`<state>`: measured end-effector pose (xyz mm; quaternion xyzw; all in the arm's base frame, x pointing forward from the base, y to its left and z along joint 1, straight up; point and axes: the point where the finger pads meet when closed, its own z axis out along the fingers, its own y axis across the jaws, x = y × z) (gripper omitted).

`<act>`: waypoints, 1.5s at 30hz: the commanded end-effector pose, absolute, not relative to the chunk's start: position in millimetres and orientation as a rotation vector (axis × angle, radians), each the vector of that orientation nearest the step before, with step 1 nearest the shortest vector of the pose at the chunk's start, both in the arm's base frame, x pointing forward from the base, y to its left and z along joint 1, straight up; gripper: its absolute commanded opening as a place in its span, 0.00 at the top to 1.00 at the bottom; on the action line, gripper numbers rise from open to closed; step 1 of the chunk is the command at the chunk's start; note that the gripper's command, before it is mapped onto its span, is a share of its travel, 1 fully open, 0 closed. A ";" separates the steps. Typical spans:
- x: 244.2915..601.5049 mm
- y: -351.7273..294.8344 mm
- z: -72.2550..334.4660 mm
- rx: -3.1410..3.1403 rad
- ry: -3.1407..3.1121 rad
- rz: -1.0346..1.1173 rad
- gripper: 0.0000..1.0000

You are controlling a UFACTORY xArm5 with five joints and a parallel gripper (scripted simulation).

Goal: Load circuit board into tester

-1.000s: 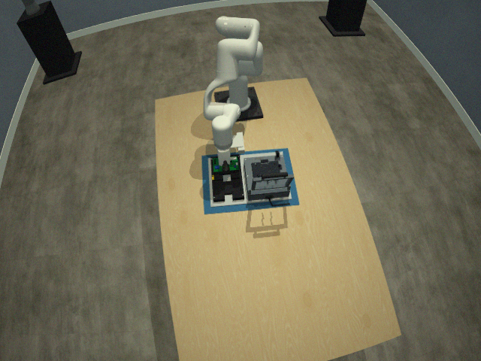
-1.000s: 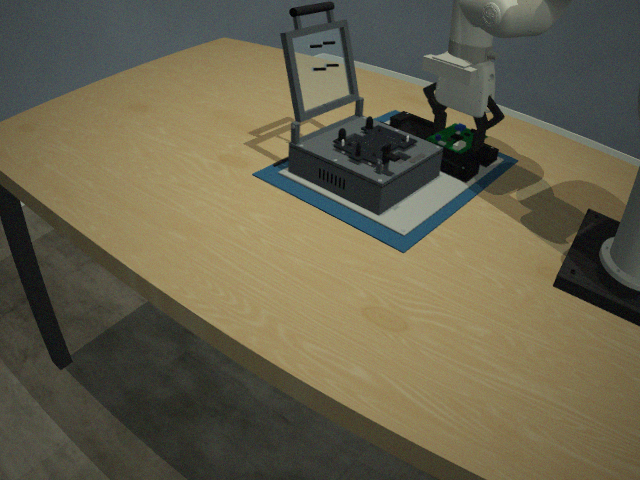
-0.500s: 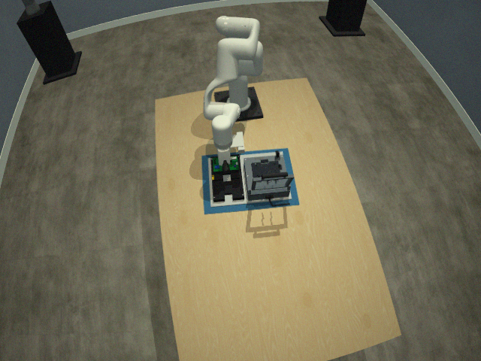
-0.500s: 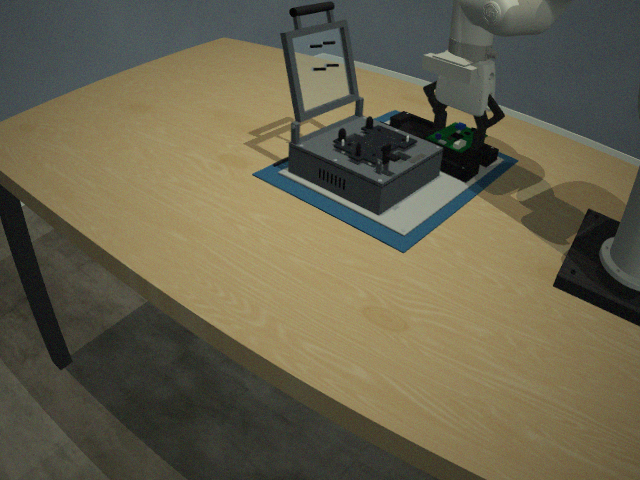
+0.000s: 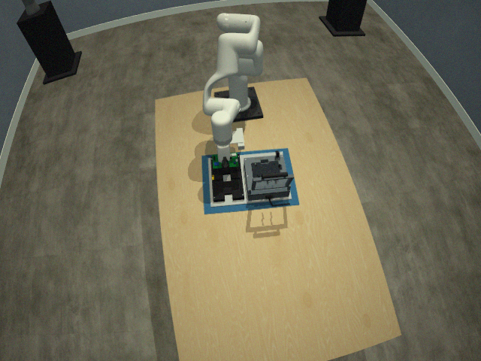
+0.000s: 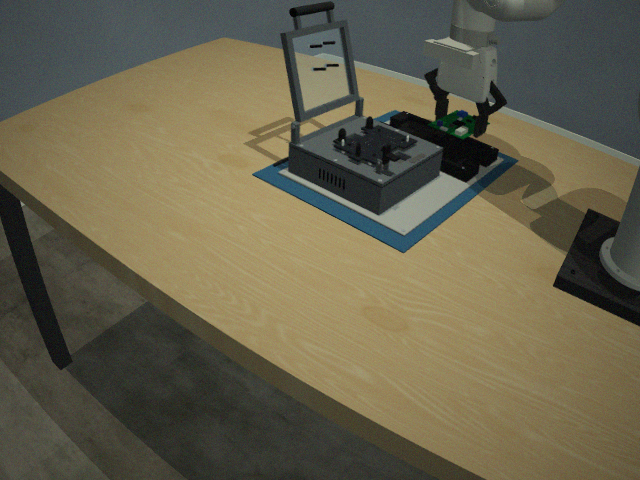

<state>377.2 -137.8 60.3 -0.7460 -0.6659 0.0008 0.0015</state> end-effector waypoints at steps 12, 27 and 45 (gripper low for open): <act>378.3 -138.3 98.7 -2.344 -2.092 0.000 0.21; 378.3 -138.3 104.1 -2.344 -2.092 0.000 0.21; 378.3 -138.3 104.1 -2.343 -2.092 0.000 0.21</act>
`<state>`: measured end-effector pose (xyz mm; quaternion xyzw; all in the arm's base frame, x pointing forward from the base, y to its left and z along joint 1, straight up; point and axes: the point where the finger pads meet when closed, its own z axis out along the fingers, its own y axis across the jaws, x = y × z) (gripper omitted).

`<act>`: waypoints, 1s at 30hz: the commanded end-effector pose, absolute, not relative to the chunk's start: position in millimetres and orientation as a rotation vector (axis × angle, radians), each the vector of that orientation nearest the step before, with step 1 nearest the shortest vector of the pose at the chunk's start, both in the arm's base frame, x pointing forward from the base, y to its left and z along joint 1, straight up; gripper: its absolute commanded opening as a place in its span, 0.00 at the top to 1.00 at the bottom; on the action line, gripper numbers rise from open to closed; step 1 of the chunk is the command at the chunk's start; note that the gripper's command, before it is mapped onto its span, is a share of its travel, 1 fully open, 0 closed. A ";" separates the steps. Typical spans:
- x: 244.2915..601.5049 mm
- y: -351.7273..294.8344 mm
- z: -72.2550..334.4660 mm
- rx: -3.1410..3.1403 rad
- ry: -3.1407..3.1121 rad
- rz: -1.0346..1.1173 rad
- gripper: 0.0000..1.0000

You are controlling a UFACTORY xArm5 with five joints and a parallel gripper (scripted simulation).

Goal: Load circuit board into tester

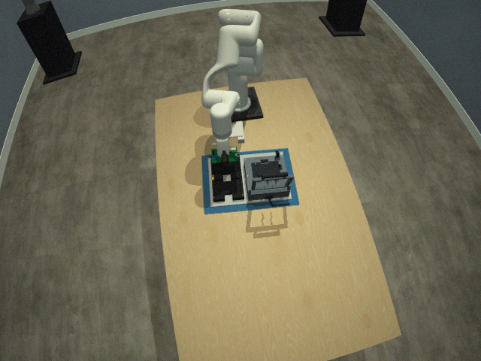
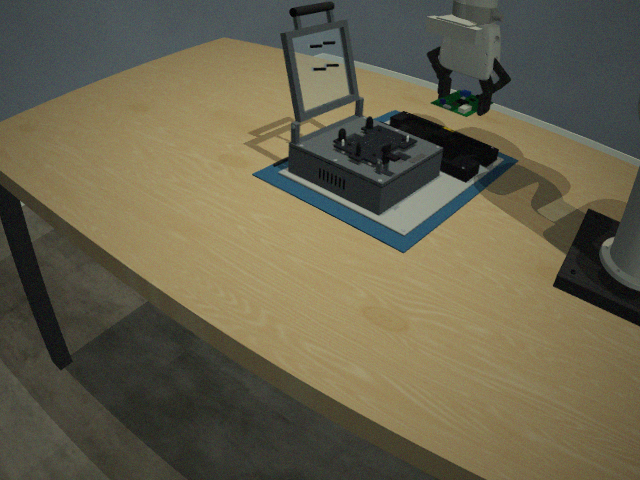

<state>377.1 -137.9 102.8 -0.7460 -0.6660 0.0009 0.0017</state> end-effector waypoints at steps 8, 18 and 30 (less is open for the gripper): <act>378.6 -137.7 104.1 -2.343 -2.092 0.000 0.21; 381.8 -130.9 104.6 -2.343 -2.092 0.000 0.21; 389.9 -114.1 106.0 -2.343 -2.092 0.000 0.21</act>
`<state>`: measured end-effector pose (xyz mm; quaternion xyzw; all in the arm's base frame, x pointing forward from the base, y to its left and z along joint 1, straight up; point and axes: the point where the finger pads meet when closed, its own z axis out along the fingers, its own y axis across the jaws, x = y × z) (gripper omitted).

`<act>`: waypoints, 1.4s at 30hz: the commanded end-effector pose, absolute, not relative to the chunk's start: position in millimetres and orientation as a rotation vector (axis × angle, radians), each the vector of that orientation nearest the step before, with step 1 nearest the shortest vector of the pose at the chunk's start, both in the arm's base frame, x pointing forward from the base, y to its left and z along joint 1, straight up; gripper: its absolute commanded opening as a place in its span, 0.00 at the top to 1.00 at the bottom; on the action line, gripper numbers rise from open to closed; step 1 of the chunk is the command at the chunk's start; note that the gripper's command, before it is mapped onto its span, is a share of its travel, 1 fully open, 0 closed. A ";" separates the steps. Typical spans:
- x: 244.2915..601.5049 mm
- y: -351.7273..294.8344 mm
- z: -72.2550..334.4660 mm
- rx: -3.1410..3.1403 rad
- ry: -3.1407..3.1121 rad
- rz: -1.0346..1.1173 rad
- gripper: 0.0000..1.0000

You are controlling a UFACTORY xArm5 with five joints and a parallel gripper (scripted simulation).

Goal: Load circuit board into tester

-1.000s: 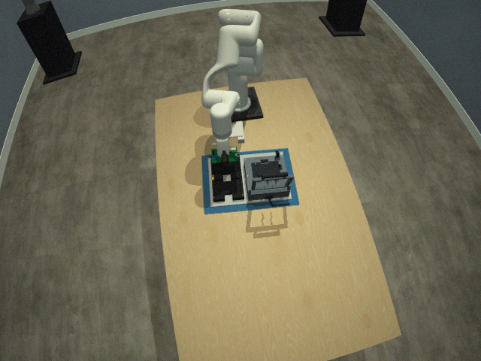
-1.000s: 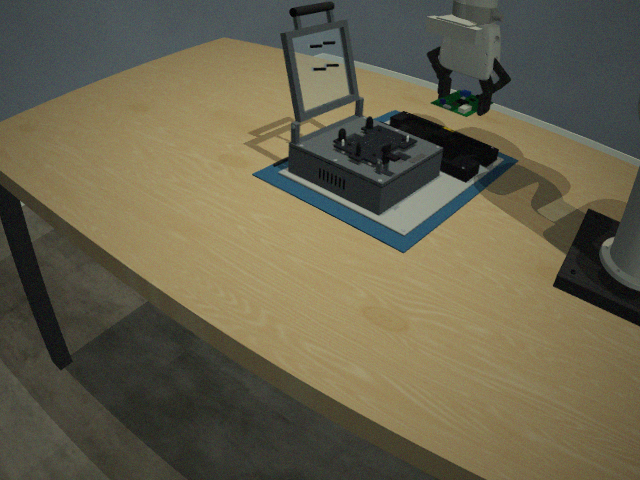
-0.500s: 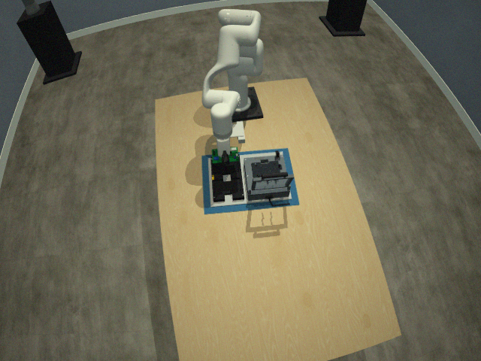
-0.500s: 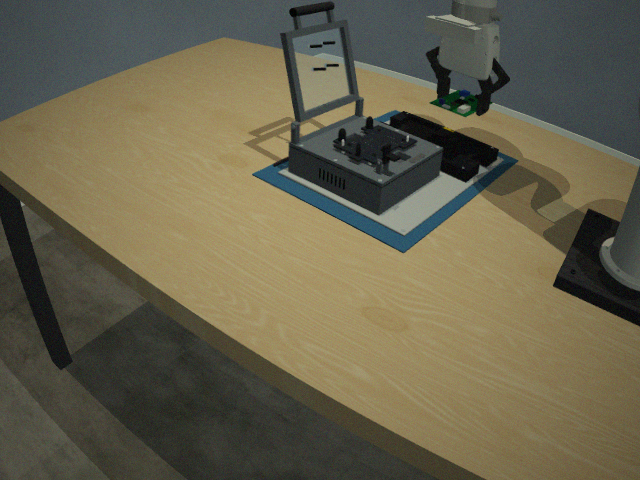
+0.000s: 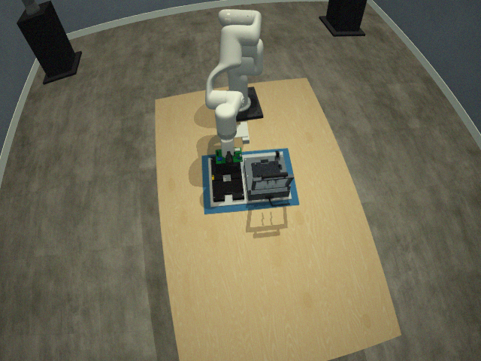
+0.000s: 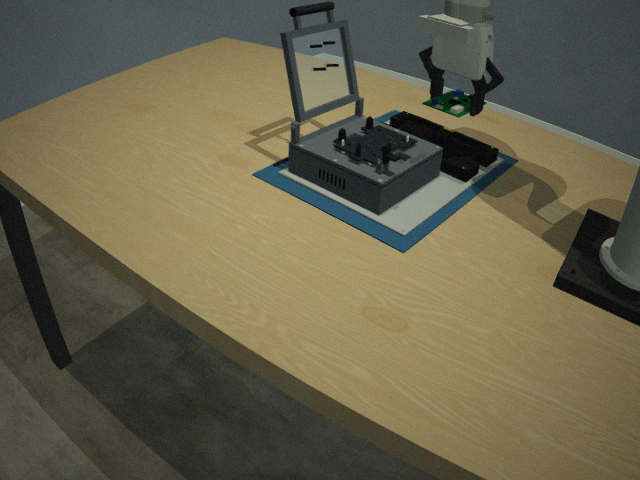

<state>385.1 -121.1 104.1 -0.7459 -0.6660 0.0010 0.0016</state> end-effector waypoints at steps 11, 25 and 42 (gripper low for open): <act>401.1 -90.7 107.8 -2.344 -2.092 0.000 0.21; 419.6 -52.0 110.8 -2.344 -2.092 0.000 0.21; 441.8 -5.5 114.4 -2.344 -2.092 0.000 0.21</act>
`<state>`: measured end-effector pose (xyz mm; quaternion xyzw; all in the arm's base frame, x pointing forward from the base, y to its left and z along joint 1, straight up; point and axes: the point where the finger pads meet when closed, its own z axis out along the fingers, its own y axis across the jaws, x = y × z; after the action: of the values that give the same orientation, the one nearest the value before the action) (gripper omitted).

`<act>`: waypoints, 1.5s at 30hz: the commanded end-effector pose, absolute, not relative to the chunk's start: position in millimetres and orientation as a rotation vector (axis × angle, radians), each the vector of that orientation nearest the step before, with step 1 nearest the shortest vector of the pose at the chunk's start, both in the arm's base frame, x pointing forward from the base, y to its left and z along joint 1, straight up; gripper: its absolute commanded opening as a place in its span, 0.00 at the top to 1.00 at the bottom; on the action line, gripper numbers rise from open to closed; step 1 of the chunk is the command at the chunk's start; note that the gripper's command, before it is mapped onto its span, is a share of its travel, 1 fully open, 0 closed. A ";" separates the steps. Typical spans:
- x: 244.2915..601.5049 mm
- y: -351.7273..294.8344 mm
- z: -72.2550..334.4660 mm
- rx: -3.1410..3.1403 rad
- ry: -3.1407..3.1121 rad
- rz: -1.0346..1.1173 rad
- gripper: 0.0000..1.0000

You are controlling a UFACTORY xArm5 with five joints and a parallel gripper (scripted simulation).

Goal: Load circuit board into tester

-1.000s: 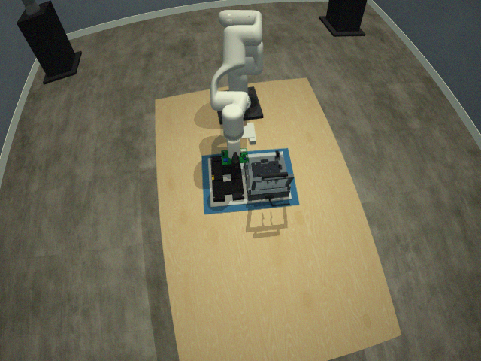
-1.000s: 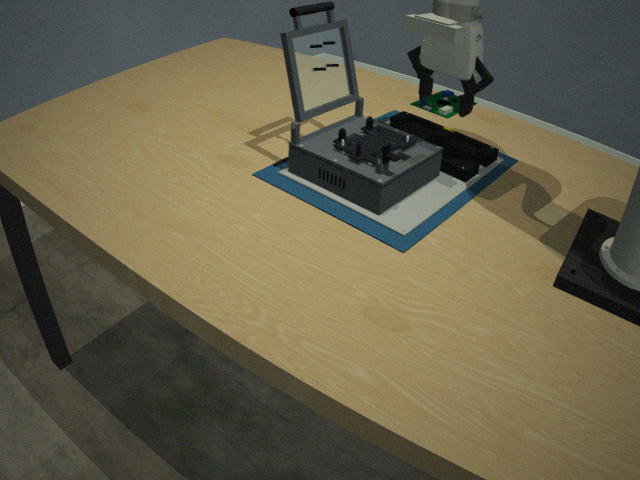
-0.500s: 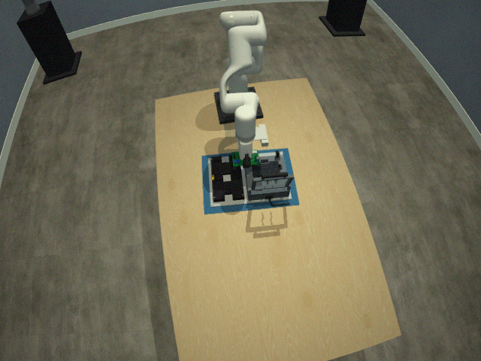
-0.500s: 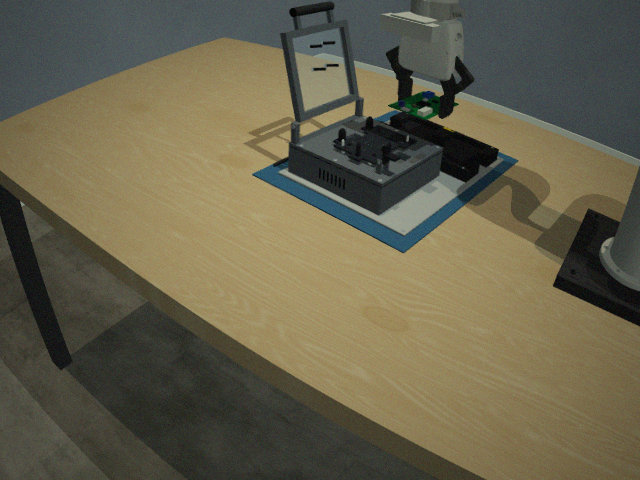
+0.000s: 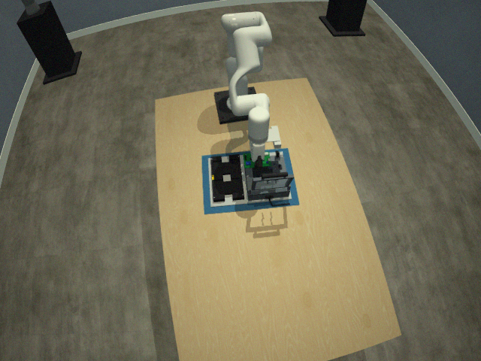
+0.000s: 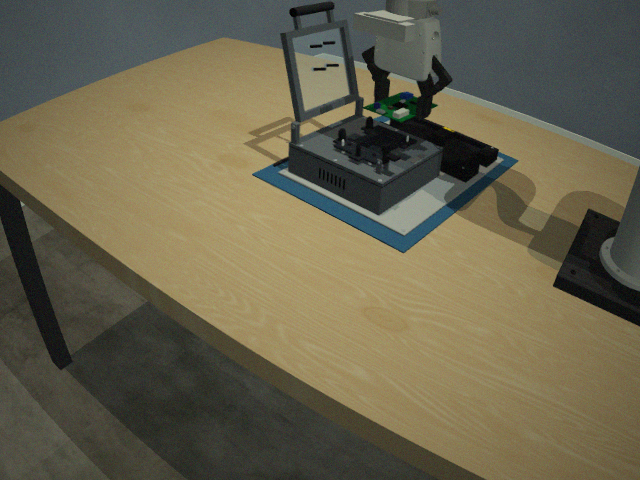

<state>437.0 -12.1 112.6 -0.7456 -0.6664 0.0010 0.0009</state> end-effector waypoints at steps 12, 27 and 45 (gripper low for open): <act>452.9 17.7 116.2 -2.344 -2.092 0.000 0.21; 456.1 24.3 116.7 -2.344 -2.092 0.000 0.21; 456.1 24.3 116.7 -2.344 -2.092 0.000 0.21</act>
<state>454.8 24.3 115.2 -0.7460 -0.6660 0.0015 0.0012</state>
